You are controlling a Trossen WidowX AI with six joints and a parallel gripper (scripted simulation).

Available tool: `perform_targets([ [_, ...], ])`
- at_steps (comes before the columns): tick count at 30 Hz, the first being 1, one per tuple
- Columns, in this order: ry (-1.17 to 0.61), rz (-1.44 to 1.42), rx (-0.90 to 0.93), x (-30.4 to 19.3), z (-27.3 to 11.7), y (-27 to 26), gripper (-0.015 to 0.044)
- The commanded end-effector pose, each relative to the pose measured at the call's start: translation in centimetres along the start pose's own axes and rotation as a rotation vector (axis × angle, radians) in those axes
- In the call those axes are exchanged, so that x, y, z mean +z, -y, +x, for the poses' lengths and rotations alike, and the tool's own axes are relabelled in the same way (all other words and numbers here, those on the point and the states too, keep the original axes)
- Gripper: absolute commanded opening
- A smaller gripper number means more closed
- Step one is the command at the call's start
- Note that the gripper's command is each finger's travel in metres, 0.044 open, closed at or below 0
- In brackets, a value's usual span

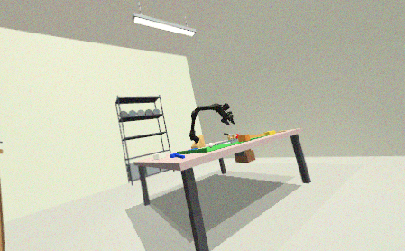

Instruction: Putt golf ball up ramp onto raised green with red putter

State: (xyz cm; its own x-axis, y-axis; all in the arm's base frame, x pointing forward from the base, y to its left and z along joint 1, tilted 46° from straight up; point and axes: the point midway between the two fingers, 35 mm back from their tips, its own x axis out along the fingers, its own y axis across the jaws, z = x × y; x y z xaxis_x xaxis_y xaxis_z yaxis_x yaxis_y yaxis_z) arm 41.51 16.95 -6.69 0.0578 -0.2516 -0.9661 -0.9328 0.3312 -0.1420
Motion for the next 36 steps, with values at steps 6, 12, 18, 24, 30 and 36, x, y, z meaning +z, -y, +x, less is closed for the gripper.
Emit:
perform_targets([
  [6,-0.387,-0.354,0.112,0.2,4.4,-13.9,0.0440],
  [12,-0.500,-0.450,0.120,-0.6,5.0,-17.2,0.0440],
  [18,-0.500,-0.450,0.120,-0.9,5.2,-17.5,0.0440],
  [24,-0.501,-0.450,0.119,-1.9,6.9,-17.5,0.0440],
  [30,-0.501,-0.450,0.119,-2.2,7.2,-17.5,0.0440],
  [36,-0.501,-0.450,0.119,-3.2,8.9,-17.5,0.0440],
])
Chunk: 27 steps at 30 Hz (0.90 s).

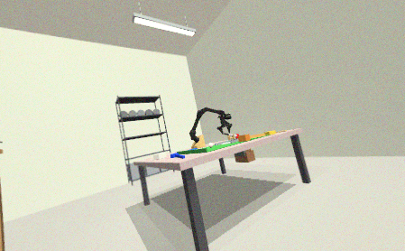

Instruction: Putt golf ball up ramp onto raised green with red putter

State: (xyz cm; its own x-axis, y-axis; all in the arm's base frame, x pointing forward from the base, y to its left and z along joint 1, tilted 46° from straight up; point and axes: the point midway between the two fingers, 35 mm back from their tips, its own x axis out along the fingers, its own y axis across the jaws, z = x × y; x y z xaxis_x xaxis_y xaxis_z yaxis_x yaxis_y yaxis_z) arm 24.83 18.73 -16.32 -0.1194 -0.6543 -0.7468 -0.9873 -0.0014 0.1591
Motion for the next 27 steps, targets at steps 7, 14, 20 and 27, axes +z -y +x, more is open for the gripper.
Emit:
perform_targets([
  [7,-0.012,-0.004,0.007,-0.3,1.5,-0.1,0.0440],
  [14,-0.013,-0.004,0.007,-0.4,2.5,-0.1,0.0440],
  [20,-0.013,-0.004,0.006,-0.4,3.5,-0.1,0.0440],
  [27,-0.013,-0.004,0.006,-0.5,3.7,-0.2,0.0440],
])
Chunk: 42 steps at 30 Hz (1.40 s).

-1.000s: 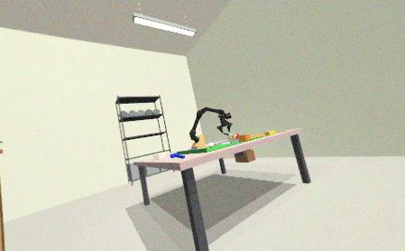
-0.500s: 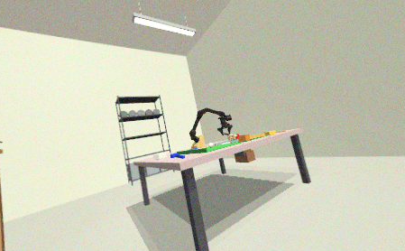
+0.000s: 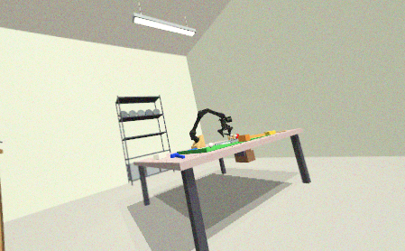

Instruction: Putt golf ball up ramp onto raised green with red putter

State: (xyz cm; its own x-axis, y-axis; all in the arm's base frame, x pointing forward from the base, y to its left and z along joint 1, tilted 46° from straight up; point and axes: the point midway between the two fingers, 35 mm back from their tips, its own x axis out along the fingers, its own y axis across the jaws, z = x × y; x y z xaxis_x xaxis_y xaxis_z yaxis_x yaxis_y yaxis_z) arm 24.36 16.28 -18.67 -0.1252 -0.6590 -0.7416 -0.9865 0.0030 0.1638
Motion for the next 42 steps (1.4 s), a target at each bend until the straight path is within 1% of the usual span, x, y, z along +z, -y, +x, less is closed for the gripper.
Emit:
perform_targets([
  [1,0.000,0.000,0.000,0.0,0.0,0.0,0.0414],
  [16,0.000,0.000,0.000,0.0,0.0,0.0,0.0020],
  [19,0.000,0.000,0.000,0.0,0.0,0.0,0.0000],
  [26,0.001,0.000,0.000,0.1,-0.8,0.1,0.0000],
  [42,0.003,-0.001,0.001,0.5,-9.2,0.1,0.0000],
])
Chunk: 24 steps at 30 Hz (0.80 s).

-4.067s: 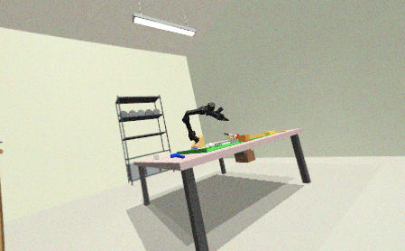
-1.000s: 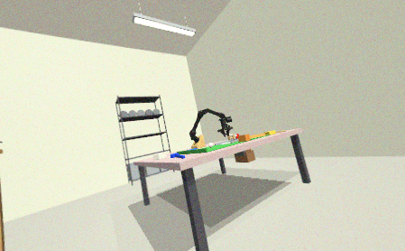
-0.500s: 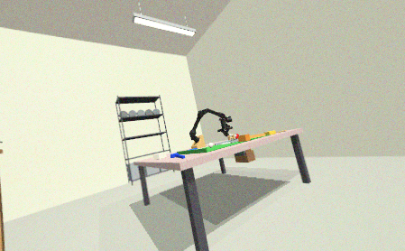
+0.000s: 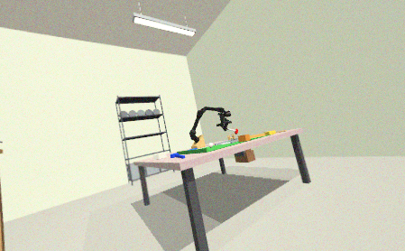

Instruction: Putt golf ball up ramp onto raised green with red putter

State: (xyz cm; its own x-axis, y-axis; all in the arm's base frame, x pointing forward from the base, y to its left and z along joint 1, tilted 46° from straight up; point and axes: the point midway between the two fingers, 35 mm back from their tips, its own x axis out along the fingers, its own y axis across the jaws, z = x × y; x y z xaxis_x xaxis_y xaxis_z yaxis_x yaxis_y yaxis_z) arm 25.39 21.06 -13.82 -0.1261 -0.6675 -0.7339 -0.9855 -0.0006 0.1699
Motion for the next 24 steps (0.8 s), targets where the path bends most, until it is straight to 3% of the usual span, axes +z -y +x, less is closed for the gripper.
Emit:
perform_targets([
  [1,0.014,0.005,-0.001,0.1,-2.8,-0.2,0.0000],
  [8,0.012,0.032,-0.006,-0.9,-2.6,0.4,0.0000],
  [24,0.070,0.384,-0.016,-12.3,-5.5,4.9,0.0000],
])
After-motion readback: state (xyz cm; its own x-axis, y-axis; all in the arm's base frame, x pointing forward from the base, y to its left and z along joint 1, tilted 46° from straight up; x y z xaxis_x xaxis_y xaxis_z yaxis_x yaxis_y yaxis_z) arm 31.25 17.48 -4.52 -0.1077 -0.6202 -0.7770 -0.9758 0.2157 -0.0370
